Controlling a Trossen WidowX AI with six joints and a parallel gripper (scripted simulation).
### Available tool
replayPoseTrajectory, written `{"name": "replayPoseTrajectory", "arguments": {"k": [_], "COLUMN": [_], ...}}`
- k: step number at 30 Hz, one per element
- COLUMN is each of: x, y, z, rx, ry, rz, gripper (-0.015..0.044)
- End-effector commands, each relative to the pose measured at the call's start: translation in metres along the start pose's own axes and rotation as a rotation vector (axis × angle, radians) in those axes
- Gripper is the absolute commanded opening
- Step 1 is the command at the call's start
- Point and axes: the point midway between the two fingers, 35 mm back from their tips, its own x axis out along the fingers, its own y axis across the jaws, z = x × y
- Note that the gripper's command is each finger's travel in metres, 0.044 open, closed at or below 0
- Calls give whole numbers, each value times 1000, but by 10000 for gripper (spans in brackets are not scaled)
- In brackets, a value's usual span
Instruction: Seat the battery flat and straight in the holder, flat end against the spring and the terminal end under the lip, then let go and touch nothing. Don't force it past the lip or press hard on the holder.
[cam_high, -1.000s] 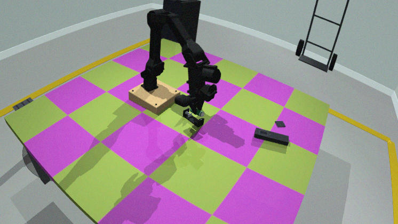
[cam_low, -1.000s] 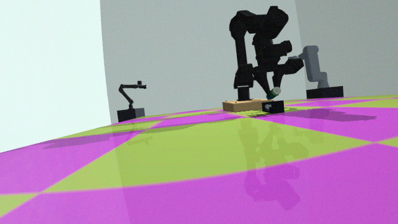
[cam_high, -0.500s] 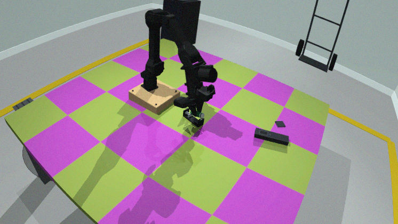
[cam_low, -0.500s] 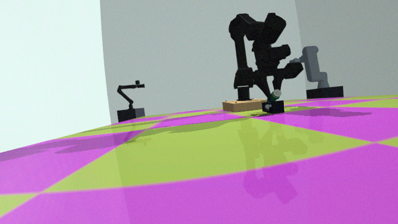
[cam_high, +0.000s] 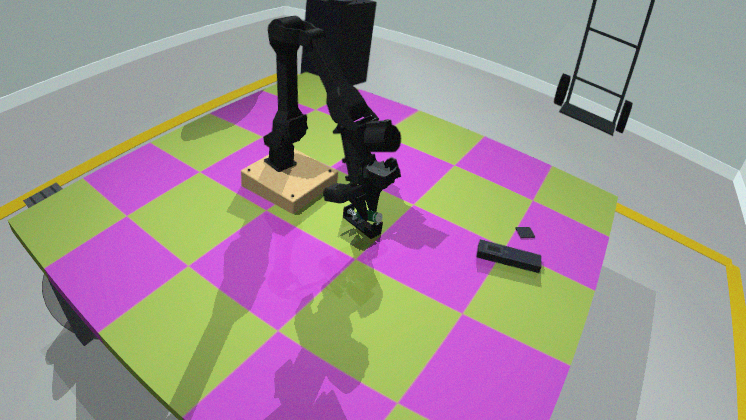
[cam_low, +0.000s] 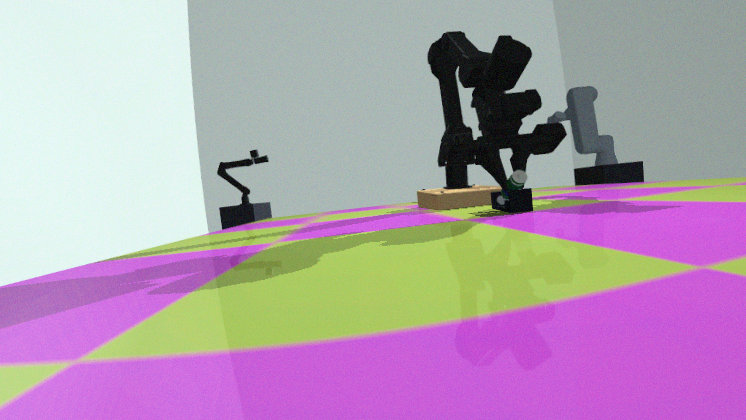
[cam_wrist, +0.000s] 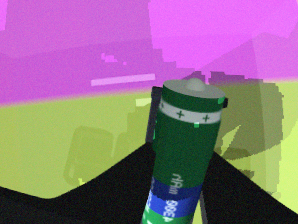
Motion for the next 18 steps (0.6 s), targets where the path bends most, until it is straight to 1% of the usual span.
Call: {"name": "replayPoseTrajectory", "arguments": {"k": [1,18], "x": [2,4], "y": [-1,-1], "z": [-4,-11], "rx": [5,7], "ry": [-18,-114], "rz": [-5,-3], "gripper": [73,73]}}
